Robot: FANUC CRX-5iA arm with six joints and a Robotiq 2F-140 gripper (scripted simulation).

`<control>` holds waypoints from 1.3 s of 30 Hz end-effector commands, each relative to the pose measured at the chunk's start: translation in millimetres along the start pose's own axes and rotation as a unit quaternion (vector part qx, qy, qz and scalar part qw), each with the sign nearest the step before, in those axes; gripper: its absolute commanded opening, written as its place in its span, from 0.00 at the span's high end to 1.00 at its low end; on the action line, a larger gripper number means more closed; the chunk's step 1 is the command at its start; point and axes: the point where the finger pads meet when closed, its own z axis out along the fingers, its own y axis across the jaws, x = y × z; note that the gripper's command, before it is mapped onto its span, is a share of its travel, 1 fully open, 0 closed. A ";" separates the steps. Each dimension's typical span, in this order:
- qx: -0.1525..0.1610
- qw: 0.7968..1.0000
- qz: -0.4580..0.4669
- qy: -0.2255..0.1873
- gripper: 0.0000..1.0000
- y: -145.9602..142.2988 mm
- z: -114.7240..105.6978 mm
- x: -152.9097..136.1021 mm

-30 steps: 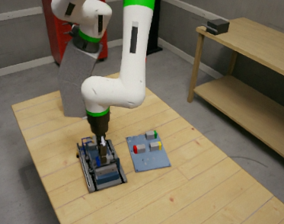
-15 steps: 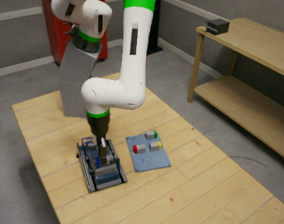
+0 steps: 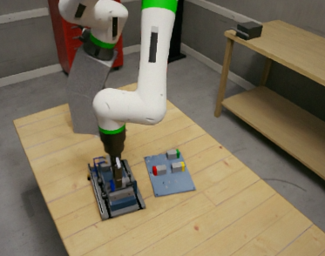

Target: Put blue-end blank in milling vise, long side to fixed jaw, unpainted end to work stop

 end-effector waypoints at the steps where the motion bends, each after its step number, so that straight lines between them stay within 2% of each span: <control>1: -0.001 1.000 0.000 0.000 0.90 0.9 -1.7 -0.3; 39: -0.001 1.000 0.000 0.000 0.90 1.0 -5.8 -0.5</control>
